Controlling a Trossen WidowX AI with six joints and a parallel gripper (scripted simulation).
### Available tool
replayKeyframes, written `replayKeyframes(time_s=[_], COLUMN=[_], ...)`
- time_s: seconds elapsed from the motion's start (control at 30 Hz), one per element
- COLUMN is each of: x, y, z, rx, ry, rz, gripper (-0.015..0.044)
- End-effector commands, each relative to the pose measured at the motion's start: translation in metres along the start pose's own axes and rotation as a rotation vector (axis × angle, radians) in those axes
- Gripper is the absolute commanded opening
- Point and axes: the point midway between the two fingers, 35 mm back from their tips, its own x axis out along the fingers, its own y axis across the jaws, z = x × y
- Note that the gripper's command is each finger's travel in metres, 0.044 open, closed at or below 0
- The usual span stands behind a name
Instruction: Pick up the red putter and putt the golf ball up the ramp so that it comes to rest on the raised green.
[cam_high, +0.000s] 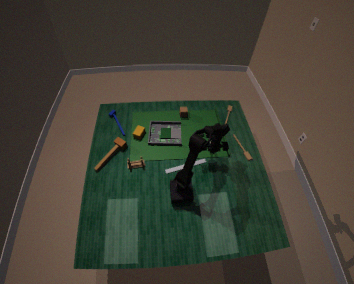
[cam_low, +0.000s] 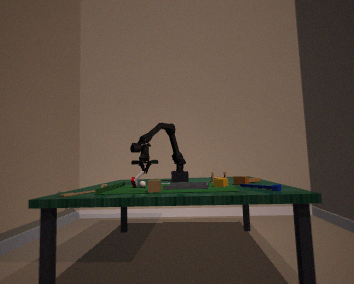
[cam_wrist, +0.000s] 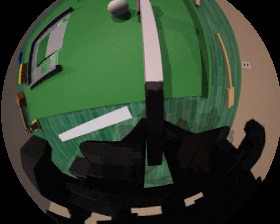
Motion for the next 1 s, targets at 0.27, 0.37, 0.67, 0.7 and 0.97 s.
replayKeyframes(time_s=[0.27,0.37,0.67,0.7,0.97], x=[0.001,0.003,0.003,0.003,0.003], y=[-0.019,-0.030,-0.031,-0.031,-0.007], z=[0.000,0.000,-0.001,-0.001,0.003], rx=[0.004,0.007,0.007,0.007,0.009], ry=[0.000,0.001,0.001,0.001,0.003], rz=[-0.003,-0.004,-0.004,-0.004,0.002], gripper=[0.0000,0.0000,0.0000,0.0000,0.0000])
